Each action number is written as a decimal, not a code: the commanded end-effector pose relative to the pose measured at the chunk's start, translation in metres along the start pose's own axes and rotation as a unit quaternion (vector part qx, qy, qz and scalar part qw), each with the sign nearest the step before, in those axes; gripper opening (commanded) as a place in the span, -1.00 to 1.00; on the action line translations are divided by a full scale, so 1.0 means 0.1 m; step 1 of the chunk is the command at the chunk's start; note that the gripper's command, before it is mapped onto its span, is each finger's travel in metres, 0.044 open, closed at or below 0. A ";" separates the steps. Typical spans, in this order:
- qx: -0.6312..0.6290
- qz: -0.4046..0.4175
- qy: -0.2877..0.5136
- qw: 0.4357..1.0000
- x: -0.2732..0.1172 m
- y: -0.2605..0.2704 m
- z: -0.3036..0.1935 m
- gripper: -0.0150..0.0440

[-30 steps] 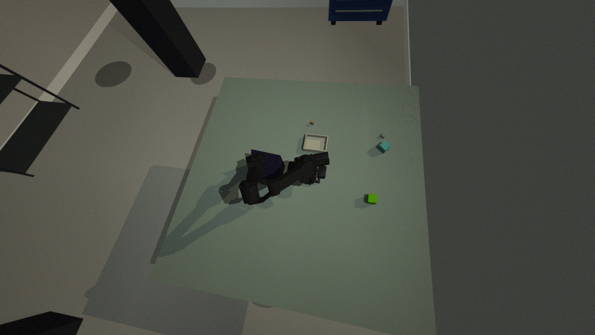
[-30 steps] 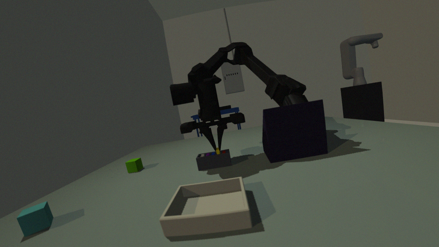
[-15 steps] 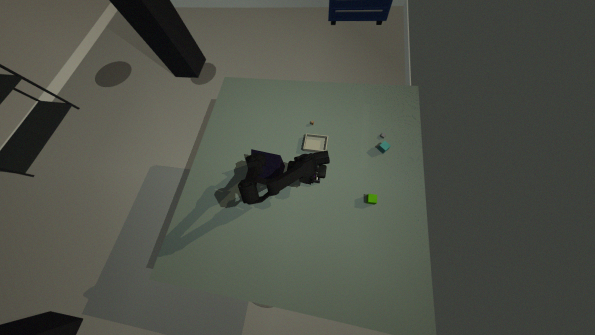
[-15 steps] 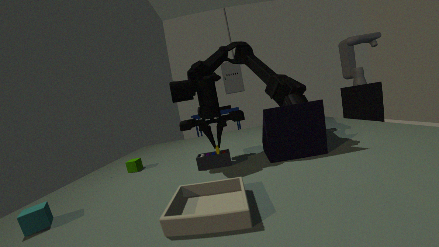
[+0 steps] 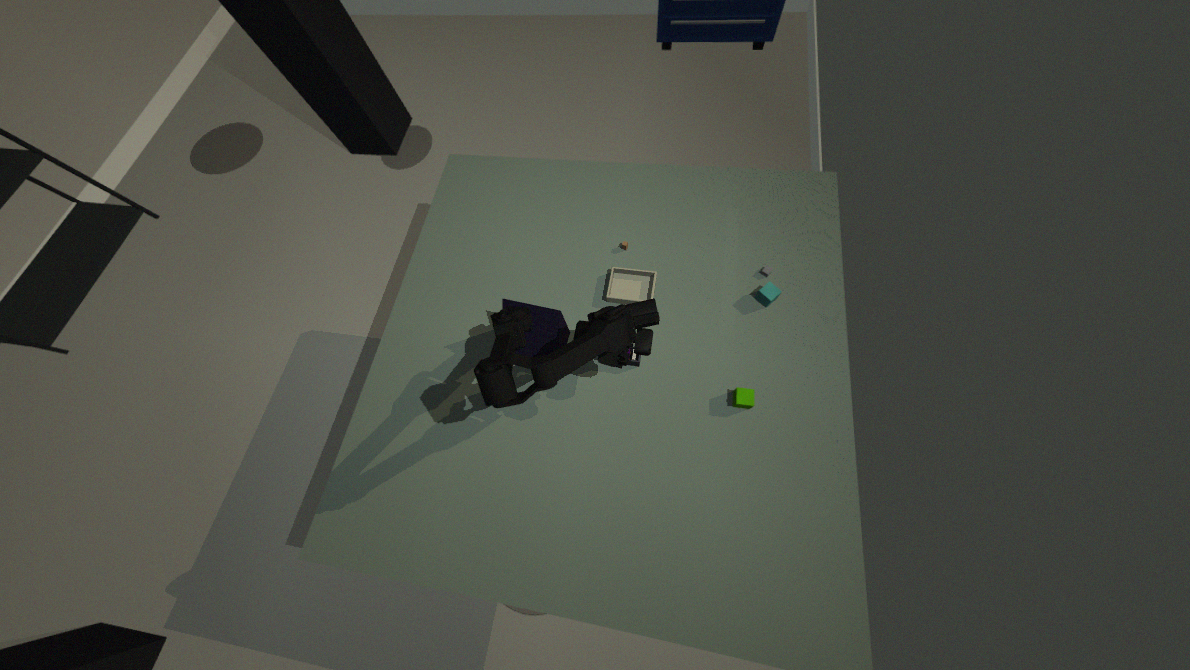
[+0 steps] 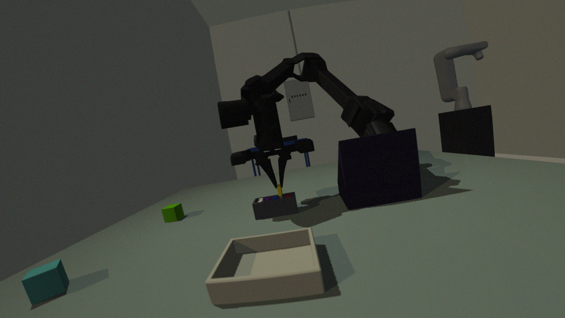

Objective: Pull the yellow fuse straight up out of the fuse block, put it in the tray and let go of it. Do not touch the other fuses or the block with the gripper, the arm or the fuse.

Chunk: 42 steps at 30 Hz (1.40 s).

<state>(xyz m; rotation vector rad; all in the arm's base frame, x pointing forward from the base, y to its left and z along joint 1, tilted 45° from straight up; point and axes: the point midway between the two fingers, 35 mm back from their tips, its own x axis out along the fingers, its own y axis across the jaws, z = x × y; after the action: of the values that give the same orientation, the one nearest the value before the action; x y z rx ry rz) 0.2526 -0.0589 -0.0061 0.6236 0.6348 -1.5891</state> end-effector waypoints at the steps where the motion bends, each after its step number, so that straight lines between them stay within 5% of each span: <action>1: 0.002 0.000 0.002 1.000 -0.03 0.00 -0.01 -0.49; 42: 0.001 0.002 0.007 1.000 -0.38 0.12 -0.31 -0.49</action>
<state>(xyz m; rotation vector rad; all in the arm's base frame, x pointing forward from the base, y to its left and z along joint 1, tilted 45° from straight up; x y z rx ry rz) 0.2643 -0.0233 0.0062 0.6307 0.6377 -1.5855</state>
